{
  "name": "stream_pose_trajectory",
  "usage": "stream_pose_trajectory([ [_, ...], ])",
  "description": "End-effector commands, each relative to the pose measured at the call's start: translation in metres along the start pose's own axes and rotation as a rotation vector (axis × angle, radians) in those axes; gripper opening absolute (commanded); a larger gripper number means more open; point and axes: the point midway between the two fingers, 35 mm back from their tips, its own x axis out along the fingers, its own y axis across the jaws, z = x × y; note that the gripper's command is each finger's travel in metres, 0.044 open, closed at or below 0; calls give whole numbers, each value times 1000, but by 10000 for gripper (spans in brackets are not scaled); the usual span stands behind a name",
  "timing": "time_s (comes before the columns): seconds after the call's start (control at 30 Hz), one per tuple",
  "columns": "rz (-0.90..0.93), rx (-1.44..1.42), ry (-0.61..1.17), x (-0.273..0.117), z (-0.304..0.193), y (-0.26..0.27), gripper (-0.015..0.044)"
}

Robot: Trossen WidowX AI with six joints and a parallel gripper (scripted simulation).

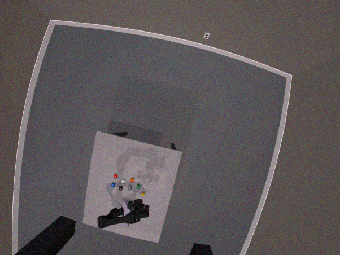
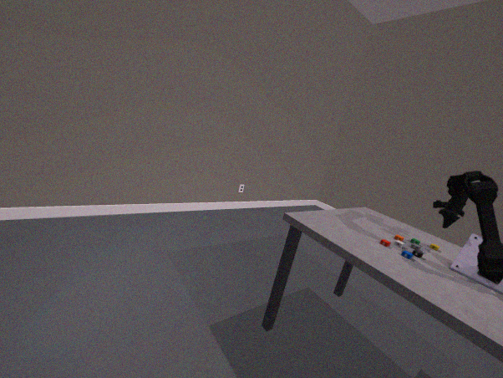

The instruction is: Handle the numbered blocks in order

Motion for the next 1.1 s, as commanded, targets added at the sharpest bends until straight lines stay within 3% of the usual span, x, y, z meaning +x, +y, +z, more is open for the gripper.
stream_pose_trajectory([
  [0.0, -2, -2, 2, -2, 21, 17, 120],
  [0.13, 5, -4, 2, 0, 68, 66, 120],
  [0.33, 5, -4, 2, 0, 70, 69, 120],
  [0.4, 5, -4, 1, 9, 71, 68, 172],
  [0.57, 7, -5, 1, 73, 71, 69, 304],
  [0.7, 8, -6, 1, 81, 70, 70, 400],
  [1.07, 8, -6, 0, 93, 70, 70, 400],
])
